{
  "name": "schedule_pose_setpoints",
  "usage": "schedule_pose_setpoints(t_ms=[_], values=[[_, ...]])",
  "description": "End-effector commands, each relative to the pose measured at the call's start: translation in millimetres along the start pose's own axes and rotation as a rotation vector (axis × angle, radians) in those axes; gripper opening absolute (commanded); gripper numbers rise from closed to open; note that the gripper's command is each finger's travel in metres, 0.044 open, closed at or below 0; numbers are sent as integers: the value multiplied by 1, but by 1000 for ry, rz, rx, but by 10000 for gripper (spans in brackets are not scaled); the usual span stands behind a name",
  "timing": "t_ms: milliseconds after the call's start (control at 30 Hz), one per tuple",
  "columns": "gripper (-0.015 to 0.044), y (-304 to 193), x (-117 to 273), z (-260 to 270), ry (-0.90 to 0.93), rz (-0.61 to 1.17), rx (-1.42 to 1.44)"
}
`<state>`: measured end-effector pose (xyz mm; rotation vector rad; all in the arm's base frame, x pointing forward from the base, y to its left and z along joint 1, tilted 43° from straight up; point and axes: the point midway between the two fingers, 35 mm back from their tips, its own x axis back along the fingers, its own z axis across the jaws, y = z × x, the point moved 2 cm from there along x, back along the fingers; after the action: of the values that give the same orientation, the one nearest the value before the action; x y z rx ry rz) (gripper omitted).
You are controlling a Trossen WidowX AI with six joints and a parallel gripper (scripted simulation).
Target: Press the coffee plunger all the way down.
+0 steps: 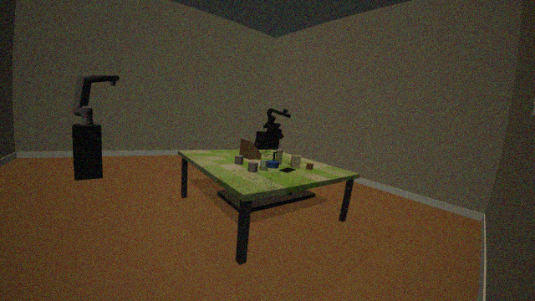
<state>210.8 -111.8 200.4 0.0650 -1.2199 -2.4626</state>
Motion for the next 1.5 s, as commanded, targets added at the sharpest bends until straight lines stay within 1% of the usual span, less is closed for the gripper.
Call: schedule_pose_setpoints(t_ms=[0,367,533,833,1467], values=[[440,0,-1,2,0,-6,-4],[151,0,-1,2,0,-6,-4],[118,0,-1,2,0,-6,-4],[118,-2,-3,1,-1,-4,-4],[118,-25,-21,-7,-11,18,0]])
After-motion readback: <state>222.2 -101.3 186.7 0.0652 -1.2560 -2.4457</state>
